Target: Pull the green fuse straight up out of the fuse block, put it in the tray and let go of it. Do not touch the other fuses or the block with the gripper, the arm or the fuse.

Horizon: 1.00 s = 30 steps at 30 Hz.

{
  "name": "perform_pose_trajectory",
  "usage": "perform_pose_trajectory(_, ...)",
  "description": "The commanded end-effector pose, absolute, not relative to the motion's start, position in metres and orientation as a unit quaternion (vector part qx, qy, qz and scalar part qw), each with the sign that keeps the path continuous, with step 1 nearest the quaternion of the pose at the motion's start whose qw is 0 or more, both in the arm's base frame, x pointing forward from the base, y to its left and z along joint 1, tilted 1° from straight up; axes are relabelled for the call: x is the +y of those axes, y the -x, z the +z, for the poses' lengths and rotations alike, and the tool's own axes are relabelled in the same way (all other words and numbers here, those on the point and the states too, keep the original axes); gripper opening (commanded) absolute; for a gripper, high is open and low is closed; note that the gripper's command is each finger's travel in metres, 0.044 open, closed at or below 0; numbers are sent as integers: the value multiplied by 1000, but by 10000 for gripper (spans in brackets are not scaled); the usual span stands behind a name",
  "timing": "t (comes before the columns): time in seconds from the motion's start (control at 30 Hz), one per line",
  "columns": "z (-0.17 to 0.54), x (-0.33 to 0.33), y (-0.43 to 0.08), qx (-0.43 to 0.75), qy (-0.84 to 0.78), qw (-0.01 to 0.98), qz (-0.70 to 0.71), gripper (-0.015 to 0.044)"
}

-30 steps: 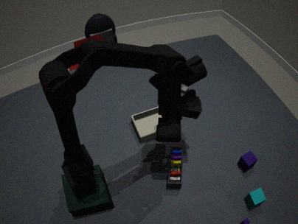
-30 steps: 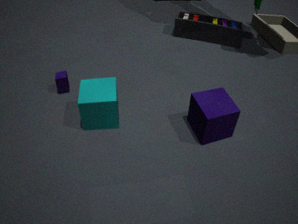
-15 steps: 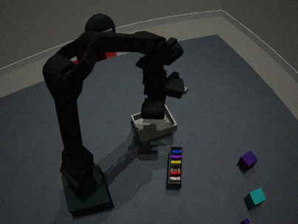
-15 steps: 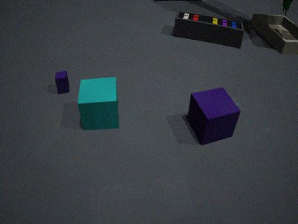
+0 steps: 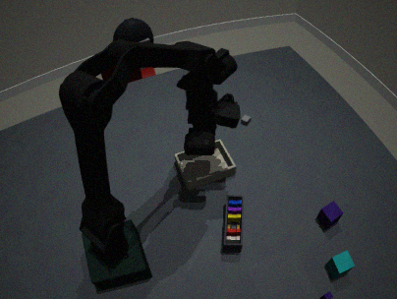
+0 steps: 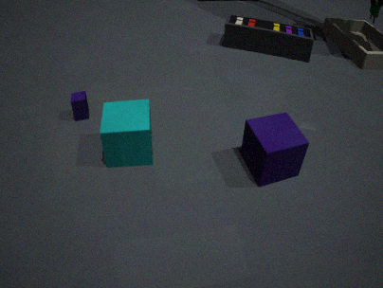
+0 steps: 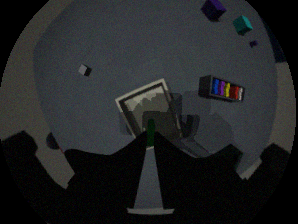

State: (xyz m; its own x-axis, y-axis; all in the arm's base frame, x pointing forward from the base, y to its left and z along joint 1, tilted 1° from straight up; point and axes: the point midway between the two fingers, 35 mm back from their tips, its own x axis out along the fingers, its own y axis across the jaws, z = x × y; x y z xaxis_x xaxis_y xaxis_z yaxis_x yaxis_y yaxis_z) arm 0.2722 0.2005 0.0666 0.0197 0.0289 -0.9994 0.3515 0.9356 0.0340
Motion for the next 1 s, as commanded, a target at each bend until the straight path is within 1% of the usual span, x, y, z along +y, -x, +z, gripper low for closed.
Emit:
perform_pose_trajectory(0.0,55,200,-270,694,-136,696,-119,0)
perform_pose_trajectory(0.7,32,200,-270,695,-136,696,-119,0)
perform_pose_trajectory(0.97,36,201,-271,692,-136,699,-117,210)
